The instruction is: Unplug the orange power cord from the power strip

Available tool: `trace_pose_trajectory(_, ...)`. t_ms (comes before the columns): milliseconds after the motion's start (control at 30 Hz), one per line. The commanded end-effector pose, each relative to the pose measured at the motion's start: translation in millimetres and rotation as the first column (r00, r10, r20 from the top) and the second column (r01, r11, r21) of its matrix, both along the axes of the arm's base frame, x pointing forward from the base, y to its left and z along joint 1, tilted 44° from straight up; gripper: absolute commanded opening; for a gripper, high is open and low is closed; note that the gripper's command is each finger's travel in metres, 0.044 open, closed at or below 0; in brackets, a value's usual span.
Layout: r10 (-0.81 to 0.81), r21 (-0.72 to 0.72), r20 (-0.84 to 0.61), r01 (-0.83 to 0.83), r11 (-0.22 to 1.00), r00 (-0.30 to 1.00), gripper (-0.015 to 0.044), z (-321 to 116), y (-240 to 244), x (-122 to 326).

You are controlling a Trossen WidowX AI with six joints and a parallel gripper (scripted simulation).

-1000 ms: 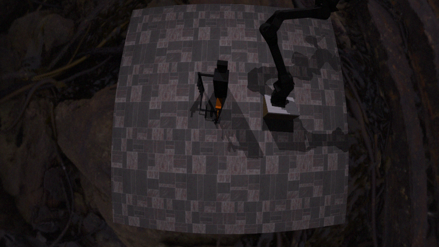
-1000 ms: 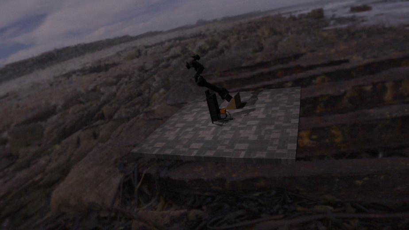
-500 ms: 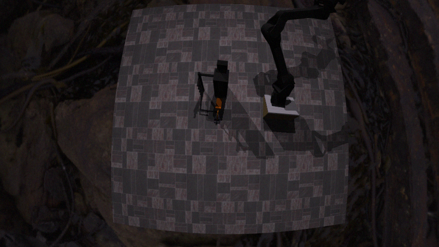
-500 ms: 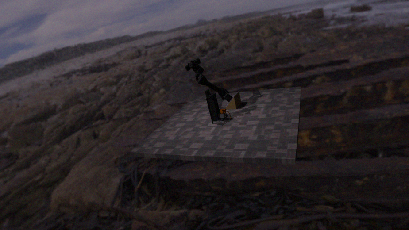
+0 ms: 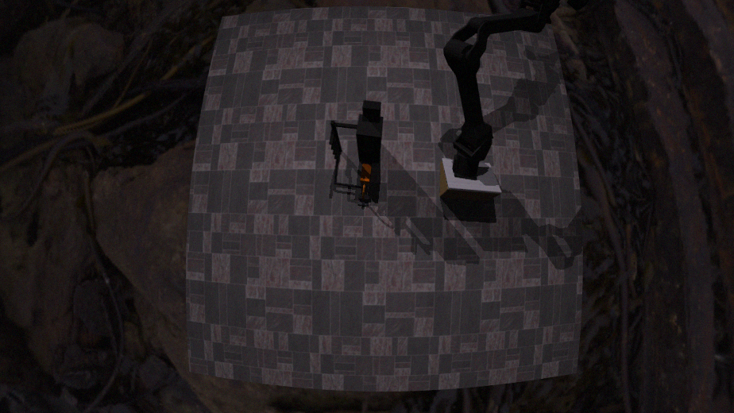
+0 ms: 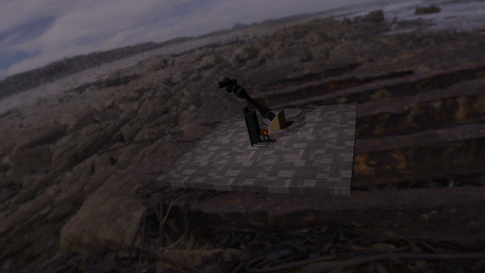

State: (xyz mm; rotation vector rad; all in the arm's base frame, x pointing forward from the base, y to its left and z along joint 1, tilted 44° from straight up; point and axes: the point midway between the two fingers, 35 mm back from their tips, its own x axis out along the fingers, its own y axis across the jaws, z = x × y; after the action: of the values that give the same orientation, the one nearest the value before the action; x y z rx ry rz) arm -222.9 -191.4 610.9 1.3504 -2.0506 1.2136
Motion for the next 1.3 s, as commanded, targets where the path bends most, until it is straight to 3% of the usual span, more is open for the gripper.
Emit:
trace_pose_trajectory(0,0.106,-0.008,0.083,-0.106,0.994,0.991,0.016,-11,-25,4)
trace_pose_trajectory(600,0.488,-0.068,0.385,-0.503,0.862,0.784,0.016,-54,-125,62)
trace_pose_trajectory(933,0.621,-0.12,0.554,-0.684,0.719,0.555,0.016,-87,-177,125)
trace_pose_trajectory(1267,0.65,-0.176,0.702,-0.813,0.555,0.291,0.016,-123,-213,207)
